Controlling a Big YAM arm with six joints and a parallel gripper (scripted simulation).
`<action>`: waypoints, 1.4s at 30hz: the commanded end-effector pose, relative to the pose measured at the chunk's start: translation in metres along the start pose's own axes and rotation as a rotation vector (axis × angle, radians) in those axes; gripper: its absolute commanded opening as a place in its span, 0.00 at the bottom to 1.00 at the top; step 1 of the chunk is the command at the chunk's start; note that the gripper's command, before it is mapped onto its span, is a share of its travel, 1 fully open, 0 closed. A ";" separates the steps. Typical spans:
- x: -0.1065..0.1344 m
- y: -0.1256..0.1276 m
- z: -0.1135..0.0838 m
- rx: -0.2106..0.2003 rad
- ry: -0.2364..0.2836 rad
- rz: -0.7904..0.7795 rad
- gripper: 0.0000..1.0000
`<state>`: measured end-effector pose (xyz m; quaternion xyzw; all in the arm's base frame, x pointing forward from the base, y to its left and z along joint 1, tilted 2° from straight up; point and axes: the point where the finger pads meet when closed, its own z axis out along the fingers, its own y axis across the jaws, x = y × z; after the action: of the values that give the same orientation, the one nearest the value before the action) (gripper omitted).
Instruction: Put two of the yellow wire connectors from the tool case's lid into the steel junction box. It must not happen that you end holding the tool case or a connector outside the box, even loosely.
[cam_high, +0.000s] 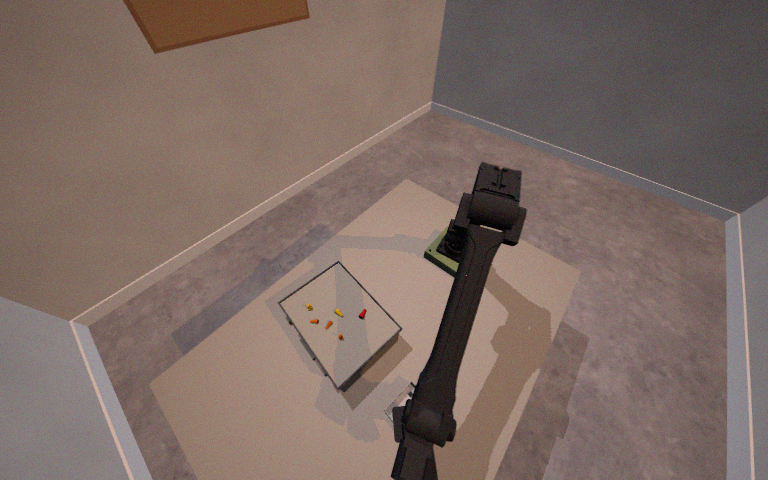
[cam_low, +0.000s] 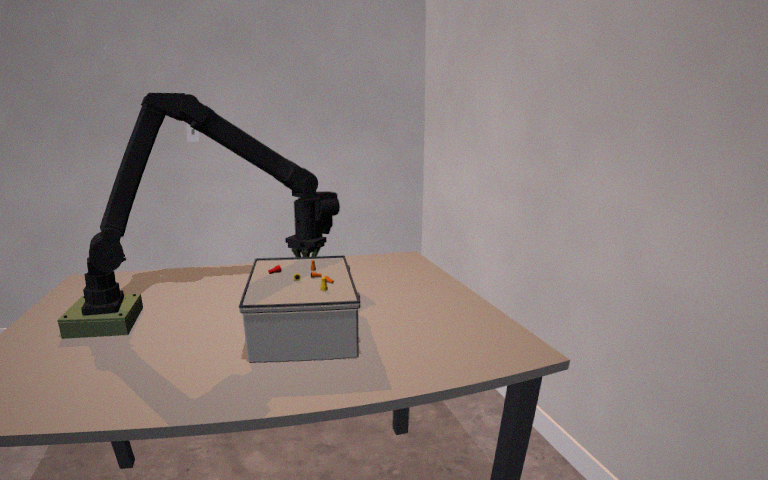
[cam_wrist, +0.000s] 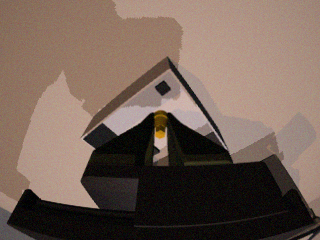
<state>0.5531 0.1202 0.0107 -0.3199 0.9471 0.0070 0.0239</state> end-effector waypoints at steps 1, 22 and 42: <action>0.002 0.008 0.016 -0.006 0.020 0.005 0.09; 0.002 0.008 0.036 -0.005 0.019 0.004 0.09; 0.002 0.008 0.038 -0.006 0.018 0.005 0.09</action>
<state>0.5533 0.1205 -0.0104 -0.3199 0.9472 0.0069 0.0232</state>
